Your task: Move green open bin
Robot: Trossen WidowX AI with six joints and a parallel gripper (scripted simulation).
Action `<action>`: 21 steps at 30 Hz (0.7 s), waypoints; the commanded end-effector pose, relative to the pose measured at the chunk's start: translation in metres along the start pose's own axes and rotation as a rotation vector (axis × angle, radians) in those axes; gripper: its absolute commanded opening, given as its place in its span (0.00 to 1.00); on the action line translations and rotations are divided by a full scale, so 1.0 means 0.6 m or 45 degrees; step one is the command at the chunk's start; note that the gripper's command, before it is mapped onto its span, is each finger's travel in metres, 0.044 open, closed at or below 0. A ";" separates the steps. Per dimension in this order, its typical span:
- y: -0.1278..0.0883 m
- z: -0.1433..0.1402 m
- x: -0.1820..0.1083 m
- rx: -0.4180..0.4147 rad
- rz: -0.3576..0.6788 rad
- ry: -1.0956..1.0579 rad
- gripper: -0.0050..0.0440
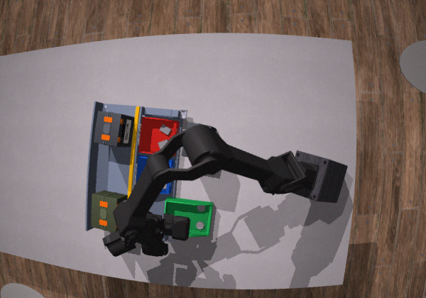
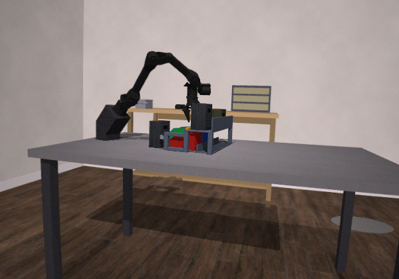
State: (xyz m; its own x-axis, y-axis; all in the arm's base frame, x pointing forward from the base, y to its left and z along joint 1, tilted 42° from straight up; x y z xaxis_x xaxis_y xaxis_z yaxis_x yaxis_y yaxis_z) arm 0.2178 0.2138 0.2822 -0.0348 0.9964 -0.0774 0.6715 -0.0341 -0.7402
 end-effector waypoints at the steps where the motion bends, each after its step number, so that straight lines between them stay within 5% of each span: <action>1: 0.000 -0.002 -0.003 -0.007 -0.007 0.003 0.41; 21: 0.012 -0.003 -0.003 -0.008 -0.007 0.003 0.41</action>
State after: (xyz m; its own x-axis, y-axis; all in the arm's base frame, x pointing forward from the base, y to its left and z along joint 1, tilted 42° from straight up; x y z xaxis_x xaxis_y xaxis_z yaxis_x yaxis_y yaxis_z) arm 0.2243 0.2133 0.2752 -0.0339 0.9963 -0.0794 0.6704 -0.0363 -0.7411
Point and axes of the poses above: the point midway between the two fingers, 35 mm back from their tips, its own y axis out along the fingers, its own z axis across the jaws, x = y × z, the point moved 9 cm from there along -y, back along the fingers, and after that the axes turned 2 degrees about y, right-handed, at the moved point
